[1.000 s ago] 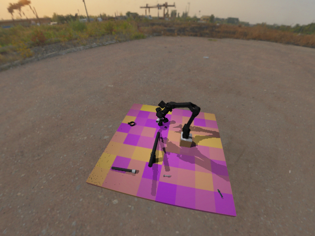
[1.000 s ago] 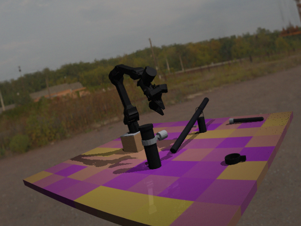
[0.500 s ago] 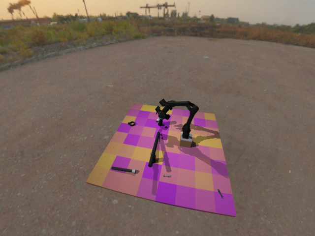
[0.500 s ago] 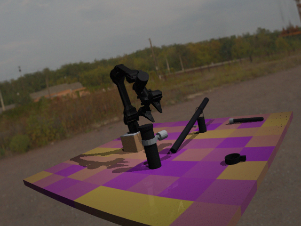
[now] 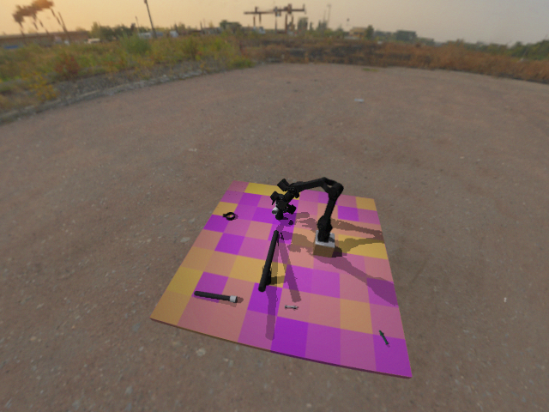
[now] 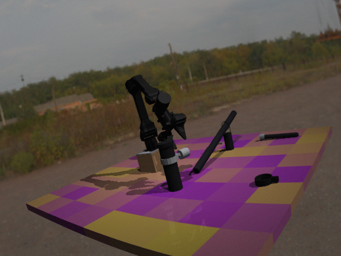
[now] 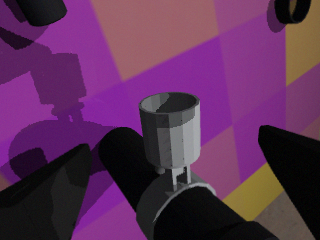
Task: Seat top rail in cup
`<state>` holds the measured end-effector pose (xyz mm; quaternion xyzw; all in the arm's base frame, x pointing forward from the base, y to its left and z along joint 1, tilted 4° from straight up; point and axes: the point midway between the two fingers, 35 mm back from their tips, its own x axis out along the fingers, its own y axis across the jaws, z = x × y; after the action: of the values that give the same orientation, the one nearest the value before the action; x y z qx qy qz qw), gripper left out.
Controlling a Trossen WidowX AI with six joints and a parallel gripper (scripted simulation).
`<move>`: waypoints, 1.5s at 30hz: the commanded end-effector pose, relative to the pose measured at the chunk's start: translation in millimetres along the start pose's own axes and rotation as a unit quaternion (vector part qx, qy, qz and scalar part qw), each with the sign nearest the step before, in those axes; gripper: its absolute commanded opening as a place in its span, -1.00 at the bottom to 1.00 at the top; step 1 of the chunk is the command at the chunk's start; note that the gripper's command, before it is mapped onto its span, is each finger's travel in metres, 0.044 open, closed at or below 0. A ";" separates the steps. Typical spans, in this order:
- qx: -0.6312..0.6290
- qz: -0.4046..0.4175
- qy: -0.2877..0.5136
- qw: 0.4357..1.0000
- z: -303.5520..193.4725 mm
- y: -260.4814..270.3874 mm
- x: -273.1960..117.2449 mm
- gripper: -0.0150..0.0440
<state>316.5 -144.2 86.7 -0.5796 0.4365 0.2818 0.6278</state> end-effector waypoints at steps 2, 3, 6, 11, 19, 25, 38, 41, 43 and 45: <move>-0.003 -0.003 -0.001 1.000 0.2 2.2 6.7 1.00; -0.003 -0.003 -0.001 1.000 0.2 2.1 7.5 1.00; -0.003 -0.003 -0.001 1.000 0.0 1.7 11.3 1.00; -0.003 -0.003 -0.001 1.000 -0.1 0.9 19.4 1.00; -0.003 -0.004 -0.001 1.000 -0.3 0.1 32.4 1.00; -0.003 -0.004 -0.001 1.000 -0.3 -0.1 42.2 1.00; -0.003 -0.004 -0.001 1.000 0.1 0.6 63.4 1.00; -0.003 -0.004 -0.001 1.000 0.2 1.0 68.3 1.00; -0.003 -0.004 -0.001 1.000 0.3 1.4 71.6 1.00; -0.003 -0.004 -0.001 1.000 0.4 1.7 74.5 1.00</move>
<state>347.9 -154.2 29.5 -0.5868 0.4288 0.2802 0.6271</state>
